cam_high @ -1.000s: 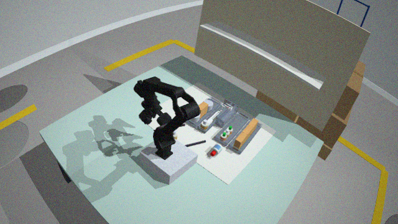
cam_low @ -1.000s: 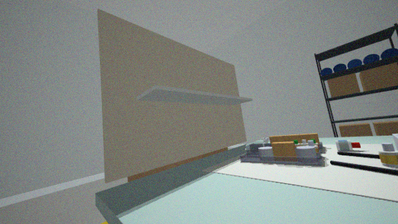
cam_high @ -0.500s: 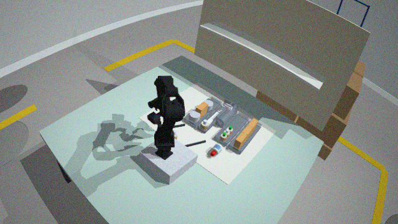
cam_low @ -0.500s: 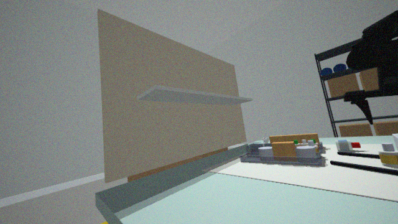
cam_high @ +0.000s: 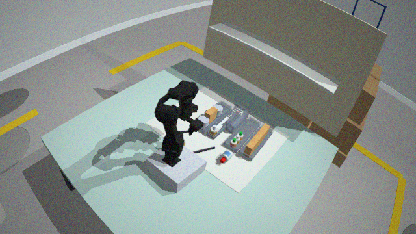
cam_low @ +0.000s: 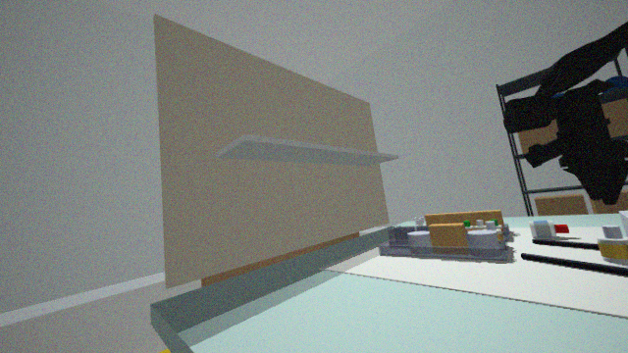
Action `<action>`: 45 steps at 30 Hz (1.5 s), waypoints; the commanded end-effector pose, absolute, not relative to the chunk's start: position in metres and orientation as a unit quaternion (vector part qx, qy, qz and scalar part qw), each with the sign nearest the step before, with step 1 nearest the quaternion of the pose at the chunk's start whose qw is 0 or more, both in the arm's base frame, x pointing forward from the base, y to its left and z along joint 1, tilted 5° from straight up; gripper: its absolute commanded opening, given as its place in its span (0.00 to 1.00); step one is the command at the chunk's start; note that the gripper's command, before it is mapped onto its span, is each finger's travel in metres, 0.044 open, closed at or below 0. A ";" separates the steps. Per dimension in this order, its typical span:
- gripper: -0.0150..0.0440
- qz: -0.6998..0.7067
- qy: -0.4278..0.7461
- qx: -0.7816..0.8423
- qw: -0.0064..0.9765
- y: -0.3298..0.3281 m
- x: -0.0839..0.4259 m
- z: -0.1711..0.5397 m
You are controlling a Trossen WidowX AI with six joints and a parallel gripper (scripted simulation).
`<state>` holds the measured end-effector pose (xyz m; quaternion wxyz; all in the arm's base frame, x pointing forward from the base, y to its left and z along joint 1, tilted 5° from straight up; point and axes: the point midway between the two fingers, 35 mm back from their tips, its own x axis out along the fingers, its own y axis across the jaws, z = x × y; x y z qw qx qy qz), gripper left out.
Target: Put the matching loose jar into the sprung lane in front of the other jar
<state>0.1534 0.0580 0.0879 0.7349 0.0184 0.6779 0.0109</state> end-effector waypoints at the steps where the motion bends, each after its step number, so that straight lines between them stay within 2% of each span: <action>1: 1.00 -0.007 0.679 0.049 0.733 0.058 0.155 0.087; 16: 1.00 -0.007 0.679 0.049 0.733 0.060 0.157 0.041; 42: 1.00 -0.007 0.679 0.049 0.733 0.062 0.159 0.007; 45: 0.87 -0.007 0.679 0.049 0.733 0.062 0.159 0.007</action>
